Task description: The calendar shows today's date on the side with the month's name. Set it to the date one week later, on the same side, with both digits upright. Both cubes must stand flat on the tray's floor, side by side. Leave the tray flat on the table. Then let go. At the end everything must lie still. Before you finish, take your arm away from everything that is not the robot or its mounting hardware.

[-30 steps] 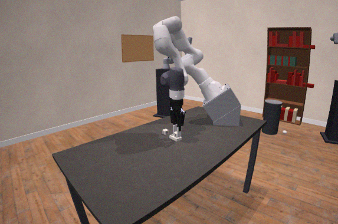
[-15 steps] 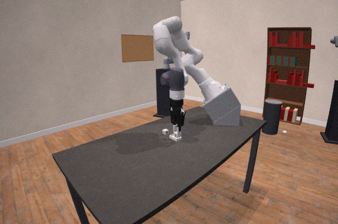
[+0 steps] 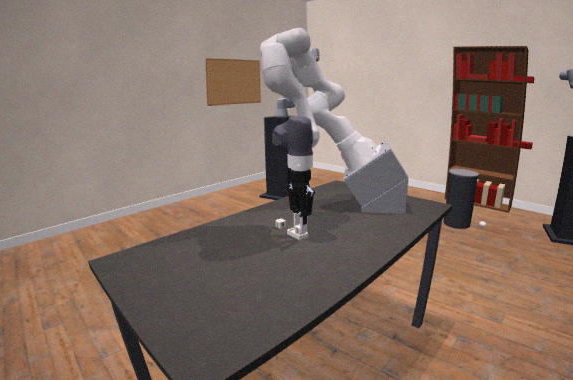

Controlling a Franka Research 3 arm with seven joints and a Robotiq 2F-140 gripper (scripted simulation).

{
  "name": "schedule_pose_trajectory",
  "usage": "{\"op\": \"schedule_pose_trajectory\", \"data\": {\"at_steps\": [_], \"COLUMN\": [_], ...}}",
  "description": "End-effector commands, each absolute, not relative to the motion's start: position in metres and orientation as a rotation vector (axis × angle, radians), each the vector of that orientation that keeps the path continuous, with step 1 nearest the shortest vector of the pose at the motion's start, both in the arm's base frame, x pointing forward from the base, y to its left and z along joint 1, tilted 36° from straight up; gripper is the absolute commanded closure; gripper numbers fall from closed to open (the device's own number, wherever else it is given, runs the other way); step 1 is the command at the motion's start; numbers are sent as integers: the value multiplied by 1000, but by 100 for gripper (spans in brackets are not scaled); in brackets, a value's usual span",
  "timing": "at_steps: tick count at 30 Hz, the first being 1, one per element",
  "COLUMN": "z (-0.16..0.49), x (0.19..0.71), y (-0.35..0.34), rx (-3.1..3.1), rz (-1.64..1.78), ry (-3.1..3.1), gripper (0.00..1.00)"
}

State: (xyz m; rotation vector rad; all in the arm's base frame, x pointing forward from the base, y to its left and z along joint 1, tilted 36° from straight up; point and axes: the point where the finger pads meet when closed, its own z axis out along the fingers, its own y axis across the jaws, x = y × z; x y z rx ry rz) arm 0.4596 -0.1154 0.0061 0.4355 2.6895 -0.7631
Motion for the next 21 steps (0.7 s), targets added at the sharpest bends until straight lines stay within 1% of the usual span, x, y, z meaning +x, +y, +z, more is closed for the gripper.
{"op": "schedule_pose_trajectory", "data": {"at_steps": [1, 21], "z": [4, 3], "x": [461, 462], "y": [-115, -116], "rx": [446, 446], "rz": [-752, -752], "ry": [2687, 2687], "gripper": [84, 84]}}
